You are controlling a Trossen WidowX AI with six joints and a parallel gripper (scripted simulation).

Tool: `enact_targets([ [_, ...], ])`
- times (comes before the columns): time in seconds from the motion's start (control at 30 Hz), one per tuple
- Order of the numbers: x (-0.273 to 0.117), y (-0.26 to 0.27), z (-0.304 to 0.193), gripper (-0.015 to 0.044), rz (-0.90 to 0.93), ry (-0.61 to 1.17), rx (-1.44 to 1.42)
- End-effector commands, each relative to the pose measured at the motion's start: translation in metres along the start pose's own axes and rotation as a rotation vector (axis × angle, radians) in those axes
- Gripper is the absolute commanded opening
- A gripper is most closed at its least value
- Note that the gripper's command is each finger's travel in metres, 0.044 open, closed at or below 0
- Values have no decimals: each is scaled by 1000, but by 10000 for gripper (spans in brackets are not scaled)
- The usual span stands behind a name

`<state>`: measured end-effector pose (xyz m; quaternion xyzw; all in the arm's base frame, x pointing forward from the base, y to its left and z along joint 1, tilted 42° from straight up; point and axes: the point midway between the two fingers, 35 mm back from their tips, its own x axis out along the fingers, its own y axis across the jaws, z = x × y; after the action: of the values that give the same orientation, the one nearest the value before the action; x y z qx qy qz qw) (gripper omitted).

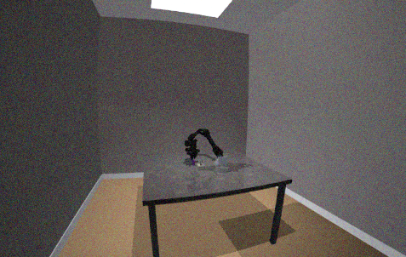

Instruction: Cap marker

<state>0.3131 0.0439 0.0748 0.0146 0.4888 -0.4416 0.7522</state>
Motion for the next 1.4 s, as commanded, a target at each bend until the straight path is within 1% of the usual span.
enact_targets([
  [0.0,9,-1,0,254,-9,-2,-3],
  [0.97,51,-3,1,254,-10,-4,-2],
  [1.1,51,-3,1,149,-10,-4,-2],
  [1.37,51,-3,1,95,-10,-4,-2],
])
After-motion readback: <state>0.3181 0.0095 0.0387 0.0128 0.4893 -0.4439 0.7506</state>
